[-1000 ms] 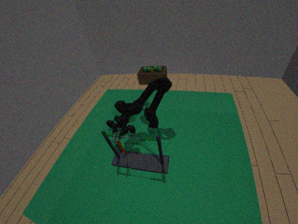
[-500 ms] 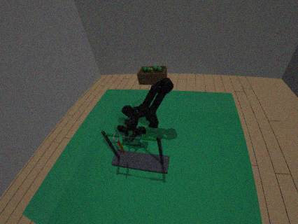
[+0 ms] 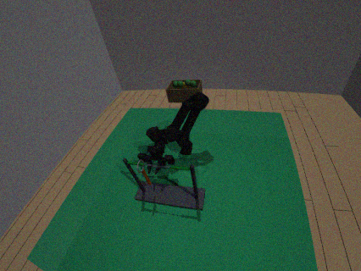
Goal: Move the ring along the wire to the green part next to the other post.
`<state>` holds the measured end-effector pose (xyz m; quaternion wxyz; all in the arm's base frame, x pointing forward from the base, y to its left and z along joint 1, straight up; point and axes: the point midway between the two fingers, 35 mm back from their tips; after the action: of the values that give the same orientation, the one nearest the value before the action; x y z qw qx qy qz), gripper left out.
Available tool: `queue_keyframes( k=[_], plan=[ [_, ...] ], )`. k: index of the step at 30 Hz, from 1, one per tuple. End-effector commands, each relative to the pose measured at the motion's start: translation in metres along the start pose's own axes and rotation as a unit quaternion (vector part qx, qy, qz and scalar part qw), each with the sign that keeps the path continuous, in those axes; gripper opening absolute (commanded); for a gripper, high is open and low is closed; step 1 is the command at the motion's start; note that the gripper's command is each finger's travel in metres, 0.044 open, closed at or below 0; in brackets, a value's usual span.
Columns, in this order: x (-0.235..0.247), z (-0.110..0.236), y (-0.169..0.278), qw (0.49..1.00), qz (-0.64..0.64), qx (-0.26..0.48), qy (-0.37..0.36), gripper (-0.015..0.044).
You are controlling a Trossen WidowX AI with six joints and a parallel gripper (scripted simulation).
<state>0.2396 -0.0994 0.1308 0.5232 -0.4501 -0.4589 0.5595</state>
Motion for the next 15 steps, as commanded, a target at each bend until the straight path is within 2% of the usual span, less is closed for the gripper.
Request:
queue_keyframes(
  k=[1,15],
  plan=[
    [-0.002,-0.002,-0.005,1.0,0.002,-0.004,0.002,0.016],
    [-0.005,-0.021,-0.007,1.0,0.002,-0.003,0.002,0.016]
  ],
)
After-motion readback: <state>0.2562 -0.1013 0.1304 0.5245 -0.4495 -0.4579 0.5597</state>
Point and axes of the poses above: the point midway between the two fingers, 35 mm back from their tips, its own z axis back along the fingers, its own x axis across the jaws, y = z × x, and after that the axes turned 1 degree about z, right-handed
